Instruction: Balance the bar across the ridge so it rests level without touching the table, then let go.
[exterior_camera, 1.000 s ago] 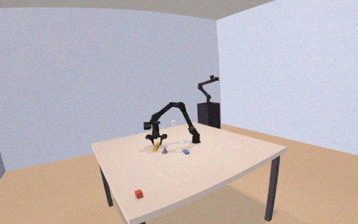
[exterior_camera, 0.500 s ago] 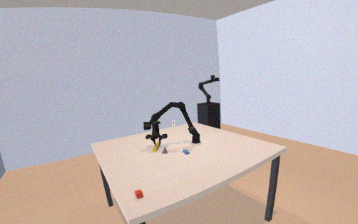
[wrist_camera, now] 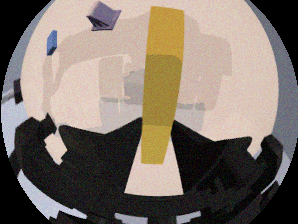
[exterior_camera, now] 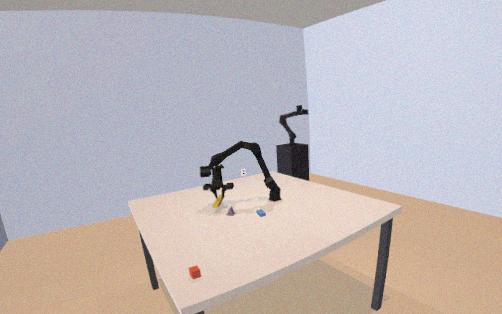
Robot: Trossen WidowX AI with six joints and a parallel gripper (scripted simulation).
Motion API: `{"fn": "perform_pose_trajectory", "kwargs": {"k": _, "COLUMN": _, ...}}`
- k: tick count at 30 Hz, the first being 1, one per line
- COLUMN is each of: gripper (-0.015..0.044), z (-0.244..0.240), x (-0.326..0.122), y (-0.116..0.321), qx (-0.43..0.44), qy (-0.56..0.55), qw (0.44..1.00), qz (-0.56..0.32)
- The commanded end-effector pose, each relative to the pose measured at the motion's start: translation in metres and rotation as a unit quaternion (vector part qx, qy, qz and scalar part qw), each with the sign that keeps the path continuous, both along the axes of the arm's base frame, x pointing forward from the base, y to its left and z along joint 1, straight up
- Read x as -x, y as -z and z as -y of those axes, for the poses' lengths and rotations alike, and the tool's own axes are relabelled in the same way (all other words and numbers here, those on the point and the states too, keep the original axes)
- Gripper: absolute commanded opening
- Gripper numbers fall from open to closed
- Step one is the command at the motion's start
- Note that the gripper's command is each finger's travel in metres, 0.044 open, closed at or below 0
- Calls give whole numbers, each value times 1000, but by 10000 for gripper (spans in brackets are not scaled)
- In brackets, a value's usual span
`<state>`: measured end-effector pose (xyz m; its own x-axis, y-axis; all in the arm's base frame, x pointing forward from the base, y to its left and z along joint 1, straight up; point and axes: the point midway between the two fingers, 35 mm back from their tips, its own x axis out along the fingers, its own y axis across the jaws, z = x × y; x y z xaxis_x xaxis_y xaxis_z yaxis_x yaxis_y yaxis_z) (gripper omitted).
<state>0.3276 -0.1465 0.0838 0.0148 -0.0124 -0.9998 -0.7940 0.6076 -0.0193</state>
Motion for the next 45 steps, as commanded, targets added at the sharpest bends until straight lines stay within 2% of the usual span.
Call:
{"fn": "perform_pose_trajectory", "kwargs": {"k": 1, "gripper": 0, "z": 0, "x": -1, "y": -15, "qx": 1, "qy": -1, "qw": 1000, "qz": 6}}
{"fn": "perform_pose_trajectory", "kwargs": {"k": 22, "gripper": 0, "z": -5, "x": 3, "y": -60, "qx": 0, "qy": -12, "qw": 1000, "qz": 7}}
{"fn": "perform_pose_trajectory", "kwargs": {"k": 34, "gripper": 0, "z": -51, "x": -5, "y": -61, "qx": 3, "qy": -213, "qw": 977, "qz": 5}}
{"fn": "perform_pose_trajectory", "kwargs": {"k": 45, "gripper": 0, "z": -94, "x": -11, "y": -61, "qx": 5, "qy": -400, "qw": 916, "qz": 3}}
